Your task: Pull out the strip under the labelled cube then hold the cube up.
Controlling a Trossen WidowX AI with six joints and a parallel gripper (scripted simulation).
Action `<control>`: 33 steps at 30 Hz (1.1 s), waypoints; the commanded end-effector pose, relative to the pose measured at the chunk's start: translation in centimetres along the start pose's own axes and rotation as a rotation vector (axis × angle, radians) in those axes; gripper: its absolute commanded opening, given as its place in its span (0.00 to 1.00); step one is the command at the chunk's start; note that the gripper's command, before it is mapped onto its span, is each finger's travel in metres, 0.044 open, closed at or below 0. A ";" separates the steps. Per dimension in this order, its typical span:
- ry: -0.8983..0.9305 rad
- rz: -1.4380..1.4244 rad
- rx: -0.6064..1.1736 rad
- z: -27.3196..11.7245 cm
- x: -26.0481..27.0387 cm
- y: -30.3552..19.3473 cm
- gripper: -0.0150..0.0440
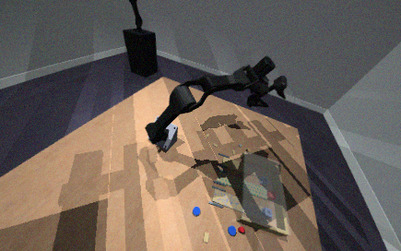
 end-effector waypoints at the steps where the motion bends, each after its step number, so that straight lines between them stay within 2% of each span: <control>1: 0.001 0.011 0.002 -0.1 0.0 -0.2 0.93; 12: 0.047 0.676 0.160 -4.6 4.2 -12.0 0.93; 24: -0.021 1.375 0.363 -10.9 14.2 -21.1 0.93; 33: -0.029 1.412 0.374 -11.3 14.8 -21.5 0.93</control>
Point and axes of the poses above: the point midway between the two fingers, 35 mm back from their tips, its own z axis out along the fingers, its own x axis across the jaws, y = z × x, the point moved 10 cm from there along -z, back along the fingers, and after that the axes turned 12 degrees about -z, right-handed, at the moved point
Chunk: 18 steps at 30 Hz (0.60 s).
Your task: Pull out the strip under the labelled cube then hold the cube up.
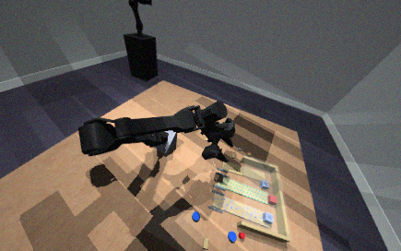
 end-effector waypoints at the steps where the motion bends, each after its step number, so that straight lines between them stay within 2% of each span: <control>1: -0.006 0.016 0.000 0.0 -0.1 -0.1 0.93; 12: -0.006 0.016 0.000 0.0 -0.1 -0.1 0.93; 18: 0.023 -0.016 0.174 3.9 -2.1 2.0 0.67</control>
Point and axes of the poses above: the point midway between the two fingers, 35 mm back from their tips, its own z axis out along the fingers, its own x axis across the jaws, y = z × x, the point moved 10 cm from there along -z, back along the fingers, and after that the axes turned 12 degrees about -z, right-handed, at the moved point
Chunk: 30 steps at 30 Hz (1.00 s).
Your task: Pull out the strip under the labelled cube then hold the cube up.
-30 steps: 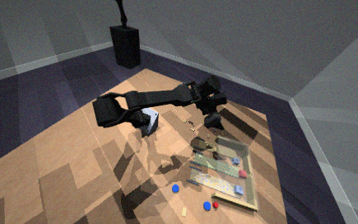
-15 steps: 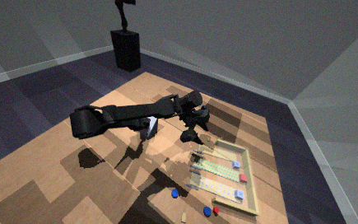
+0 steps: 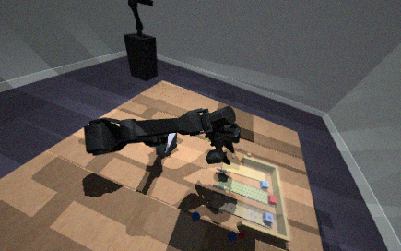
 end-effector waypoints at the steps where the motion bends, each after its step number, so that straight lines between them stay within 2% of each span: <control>1: 0.021 -0.003 0.120 2.8 -1.7 1.5 0.62; 9: 0.113 -0.064 0.435 9.1 -5.7 3.2 0.26; 19: 0.255 -0.118 0.812 15.1 -11.0 1.9 0.25; 30: 0.258 -0.119 0.818 15.8 -11.0 1.2 0.25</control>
Point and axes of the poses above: the point midway between the two fingers, 35 mm back from their tips, its own z axis out along the fingers, its own x axis across the jaws, y = z × x, the point moved 10 cm from there along -z, back along the fingers, and after that the axes turned 12 degrees about -z, right-handed, at the moved point
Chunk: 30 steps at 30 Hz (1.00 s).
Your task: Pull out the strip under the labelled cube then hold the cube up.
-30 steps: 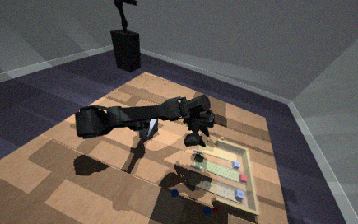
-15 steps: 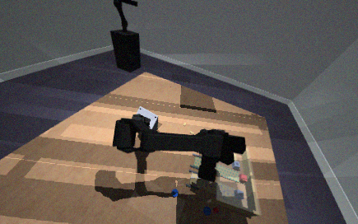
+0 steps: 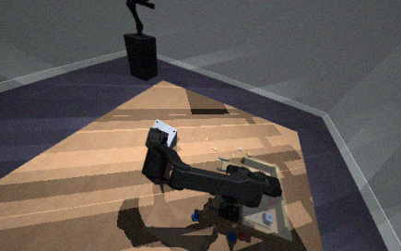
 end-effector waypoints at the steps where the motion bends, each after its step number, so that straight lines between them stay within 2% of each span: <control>1: 0.005 -0.002 0.001 0.6 0.0 0.1 0.25; 30: 0.003 -0.002 0.001 5.4 -0.1 -0.2 0.25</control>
Point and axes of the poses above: the point midway between the two fingers, 35 mm back from their tips, its own z axis out along the fingers, its own x axis across the jaws, y = z × x, the point moved 10 cm from there along -z, back along the fingers, and after that the axes turned 12 degrees about -z, right-handed, at the moved point
